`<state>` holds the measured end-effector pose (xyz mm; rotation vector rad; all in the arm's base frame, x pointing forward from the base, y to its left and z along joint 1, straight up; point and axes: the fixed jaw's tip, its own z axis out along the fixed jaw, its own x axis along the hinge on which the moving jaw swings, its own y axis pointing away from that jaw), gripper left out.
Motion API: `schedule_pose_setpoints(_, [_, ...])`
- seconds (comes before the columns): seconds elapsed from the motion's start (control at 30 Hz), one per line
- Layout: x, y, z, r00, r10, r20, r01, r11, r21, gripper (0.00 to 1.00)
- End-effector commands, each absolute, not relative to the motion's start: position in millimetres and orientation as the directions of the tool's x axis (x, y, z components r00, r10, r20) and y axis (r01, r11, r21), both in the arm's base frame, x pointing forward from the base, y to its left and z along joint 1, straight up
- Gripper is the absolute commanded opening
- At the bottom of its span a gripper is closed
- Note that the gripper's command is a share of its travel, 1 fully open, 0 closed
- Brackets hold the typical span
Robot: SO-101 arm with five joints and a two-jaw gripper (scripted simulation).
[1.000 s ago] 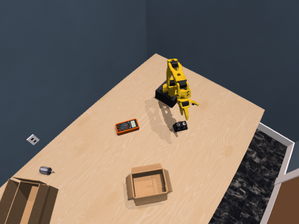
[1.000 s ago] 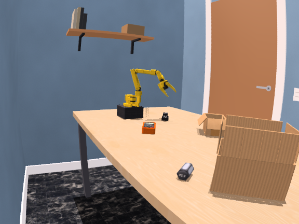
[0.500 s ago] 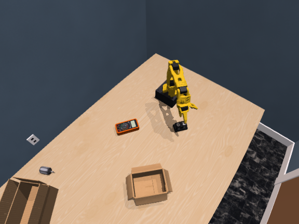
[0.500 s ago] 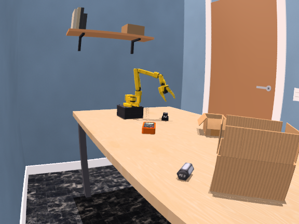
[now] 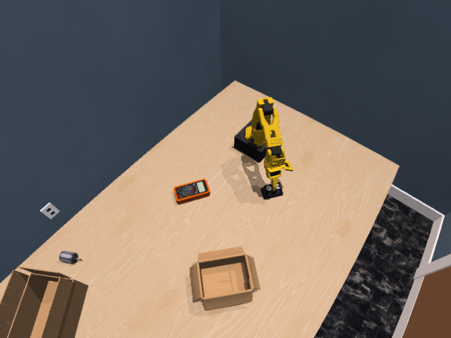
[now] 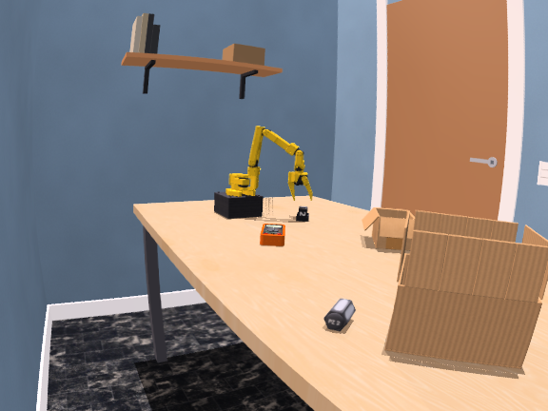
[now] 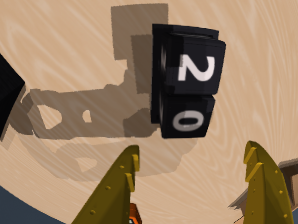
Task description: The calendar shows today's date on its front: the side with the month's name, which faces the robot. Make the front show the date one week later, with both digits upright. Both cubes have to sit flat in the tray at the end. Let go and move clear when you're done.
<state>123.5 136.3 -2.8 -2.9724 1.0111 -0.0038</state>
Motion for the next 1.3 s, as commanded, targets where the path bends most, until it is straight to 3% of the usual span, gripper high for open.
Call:
schedule_pose_setpoints(0.0, [124, 135, -6, 0.781, -0.625, -0.001, -0.625, -0.781, 0.017, 0.35])
schedule_pose_setpoints(1.27, [131, 136, -18, 0.755, -0.656, 0.000, -0.656, -0.755, 0.010, 0.35])
